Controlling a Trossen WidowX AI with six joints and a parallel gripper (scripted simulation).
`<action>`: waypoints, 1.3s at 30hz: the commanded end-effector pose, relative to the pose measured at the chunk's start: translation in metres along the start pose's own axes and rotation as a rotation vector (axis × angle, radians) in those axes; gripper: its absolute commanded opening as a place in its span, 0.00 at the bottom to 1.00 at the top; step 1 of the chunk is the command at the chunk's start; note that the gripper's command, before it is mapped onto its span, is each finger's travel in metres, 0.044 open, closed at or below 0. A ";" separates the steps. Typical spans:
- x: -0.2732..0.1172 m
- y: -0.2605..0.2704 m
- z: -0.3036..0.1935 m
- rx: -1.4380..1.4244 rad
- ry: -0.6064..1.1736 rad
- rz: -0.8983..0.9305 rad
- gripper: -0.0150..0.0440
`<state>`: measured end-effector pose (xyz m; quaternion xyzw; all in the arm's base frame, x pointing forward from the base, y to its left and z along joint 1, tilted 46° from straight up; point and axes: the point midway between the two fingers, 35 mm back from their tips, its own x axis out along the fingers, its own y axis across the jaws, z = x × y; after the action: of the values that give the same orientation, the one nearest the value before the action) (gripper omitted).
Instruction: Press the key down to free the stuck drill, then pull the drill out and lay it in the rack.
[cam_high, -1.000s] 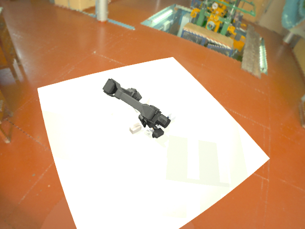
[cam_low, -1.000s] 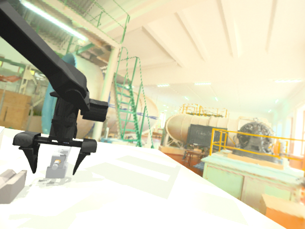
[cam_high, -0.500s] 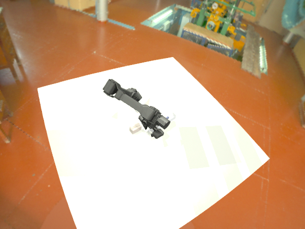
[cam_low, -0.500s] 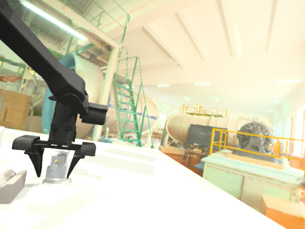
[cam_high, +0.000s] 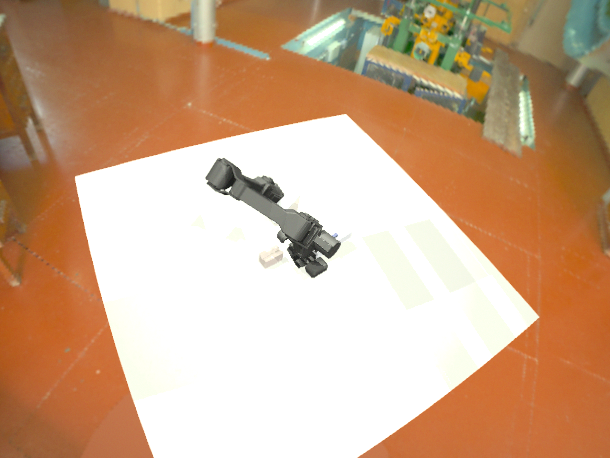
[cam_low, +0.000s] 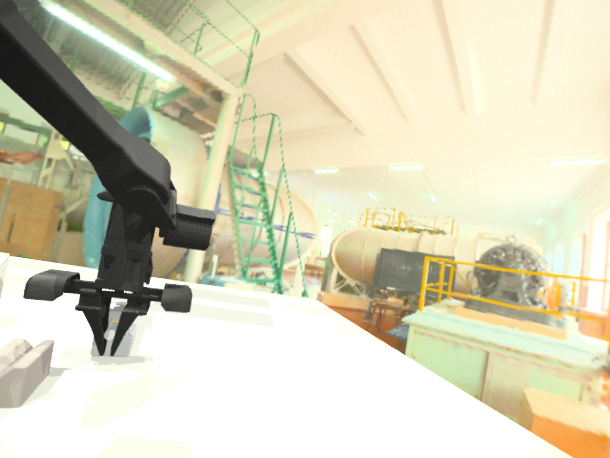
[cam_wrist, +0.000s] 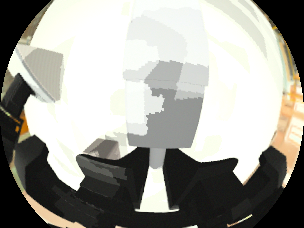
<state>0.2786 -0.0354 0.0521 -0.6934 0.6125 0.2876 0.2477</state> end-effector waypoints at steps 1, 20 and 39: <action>0.000 0.000 -0.001 0.000 0.001 0.000 0.25; 0.001 0.000 -0.023 -0.004 0.007 0.001 0.25; 0.003 0.000 -0.040 -0.001 0.003 0.002 0.34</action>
<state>0.2829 -0.0665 0.0798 -0.6932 0.6139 0.2862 0.2465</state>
